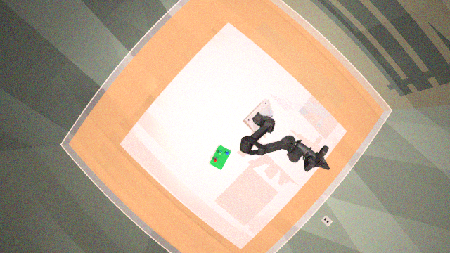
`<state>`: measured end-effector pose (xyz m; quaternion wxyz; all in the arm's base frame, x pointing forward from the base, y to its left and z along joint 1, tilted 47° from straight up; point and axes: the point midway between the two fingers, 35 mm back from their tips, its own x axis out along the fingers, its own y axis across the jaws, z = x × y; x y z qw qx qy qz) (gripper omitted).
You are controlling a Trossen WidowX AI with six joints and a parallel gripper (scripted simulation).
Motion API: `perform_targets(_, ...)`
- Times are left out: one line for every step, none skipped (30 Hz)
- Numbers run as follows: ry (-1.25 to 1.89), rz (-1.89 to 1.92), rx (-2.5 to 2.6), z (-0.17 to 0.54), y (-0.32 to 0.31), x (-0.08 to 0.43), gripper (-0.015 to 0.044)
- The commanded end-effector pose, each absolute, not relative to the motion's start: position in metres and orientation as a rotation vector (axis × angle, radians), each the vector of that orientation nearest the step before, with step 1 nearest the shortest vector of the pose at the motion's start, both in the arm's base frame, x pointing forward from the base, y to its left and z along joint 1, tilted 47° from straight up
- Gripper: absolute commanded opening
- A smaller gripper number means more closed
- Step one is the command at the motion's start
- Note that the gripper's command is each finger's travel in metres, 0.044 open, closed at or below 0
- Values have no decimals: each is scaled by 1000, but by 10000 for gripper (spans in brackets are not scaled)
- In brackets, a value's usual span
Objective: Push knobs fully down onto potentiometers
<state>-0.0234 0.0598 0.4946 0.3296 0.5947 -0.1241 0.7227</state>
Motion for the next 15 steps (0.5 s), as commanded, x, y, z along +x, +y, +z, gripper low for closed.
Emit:
perform_targets(-415,1862,1422,497,71,-33,0)
perform_targets(-436,1854,1389,497,74,-36,0)
perform_targets(-456,1845,1355,497,78,-38,0)
perform_targets(-475,1836,1321,497,81,-40,0)
perform_targets(-494,1827,1288,497,84,-42,0)
perform_targets(-513,1818,1254,497,88,-44,0)
perform_targets(-531,1808,1220,497,91,-46,0)
perform_targets(-548,1799,1186,497,95,-47,0)
perform_targets(-566,1788,1152,497,99,-49,0)
perform_targets(-582,1778,1118,496,103,-50,0)
perform_targets(-599,1768,1084,496,107,-52,0)
perform_targets(-614,1757,1050,496,111,-53,0)
perform_targets(-630,1746,1016,495,115,-54,0)
perform_targets(-645,1735,981,494,119,-55,0)
perform_targets(-659,1724,947,494,123,-56,0)
